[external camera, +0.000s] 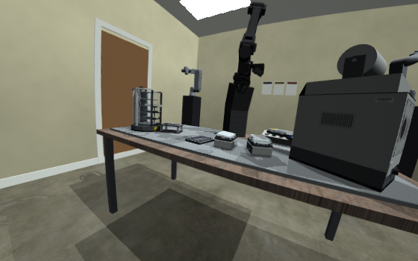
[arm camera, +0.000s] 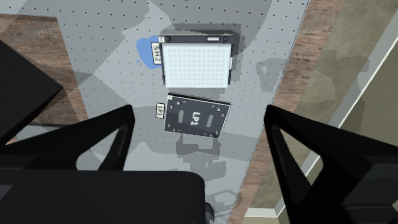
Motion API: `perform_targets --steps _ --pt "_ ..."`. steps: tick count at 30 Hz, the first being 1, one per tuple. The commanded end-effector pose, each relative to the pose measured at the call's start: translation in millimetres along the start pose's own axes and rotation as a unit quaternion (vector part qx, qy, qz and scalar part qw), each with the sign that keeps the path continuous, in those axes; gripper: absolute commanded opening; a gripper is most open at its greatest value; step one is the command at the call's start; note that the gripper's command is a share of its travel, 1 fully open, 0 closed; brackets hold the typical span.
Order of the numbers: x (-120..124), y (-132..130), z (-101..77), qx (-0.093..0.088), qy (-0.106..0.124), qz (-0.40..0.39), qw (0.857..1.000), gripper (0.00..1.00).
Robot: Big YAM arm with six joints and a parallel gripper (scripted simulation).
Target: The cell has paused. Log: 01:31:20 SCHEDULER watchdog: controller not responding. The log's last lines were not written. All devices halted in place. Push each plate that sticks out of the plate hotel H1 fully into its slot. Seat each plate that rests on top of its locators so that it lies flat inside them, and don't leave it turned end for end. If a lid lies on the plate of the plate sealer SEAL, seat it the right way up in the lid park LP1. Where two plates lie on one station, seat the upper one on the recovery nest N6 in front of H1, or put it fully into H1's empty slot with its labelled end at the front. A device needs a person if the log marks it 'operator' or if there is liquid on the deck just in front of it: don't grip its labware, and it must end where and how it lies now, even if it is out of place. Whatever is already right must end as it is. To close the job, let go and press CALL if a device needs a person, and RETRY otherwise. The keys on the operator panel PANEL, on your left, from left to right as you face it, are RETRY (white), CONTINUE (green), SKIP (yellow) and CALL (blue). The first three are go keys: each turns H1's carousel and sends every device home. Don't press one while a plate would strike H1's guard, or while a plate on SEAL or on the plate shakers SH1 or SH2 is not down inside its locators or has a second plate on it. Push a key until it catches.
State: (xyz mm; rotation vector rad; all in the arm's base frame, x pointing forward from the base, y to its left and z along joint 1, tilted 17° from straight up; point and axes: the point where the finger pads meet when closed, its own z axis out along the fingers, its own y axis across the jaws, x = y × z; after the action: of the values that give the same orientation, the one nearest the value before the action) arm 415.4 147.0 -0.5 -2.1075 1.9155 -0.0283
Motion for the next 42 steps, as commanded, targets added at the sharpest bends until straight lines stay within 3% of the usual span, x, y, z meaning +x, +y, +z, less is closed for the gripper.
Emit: perform_targets --steps 1,12,31,38,42 --pt "5.6 3.2 2.9 -0.002 0.002 -0.001 1.000 1.00" --pt "5.6 3.2 2.9 -0.002 0.002 -0.001 1.000 1.00" --pt "-1.3 7.7 53.1 -0.006 0.001 0.000 1.000 1.00" --pt "-6.0 -9.2 67.9 0.009 -0.002 -0.002 1.000 1.00" --pt "-5.8 -8.3 79.0 0.008 -0.002 -0.002 1.000 1.00"
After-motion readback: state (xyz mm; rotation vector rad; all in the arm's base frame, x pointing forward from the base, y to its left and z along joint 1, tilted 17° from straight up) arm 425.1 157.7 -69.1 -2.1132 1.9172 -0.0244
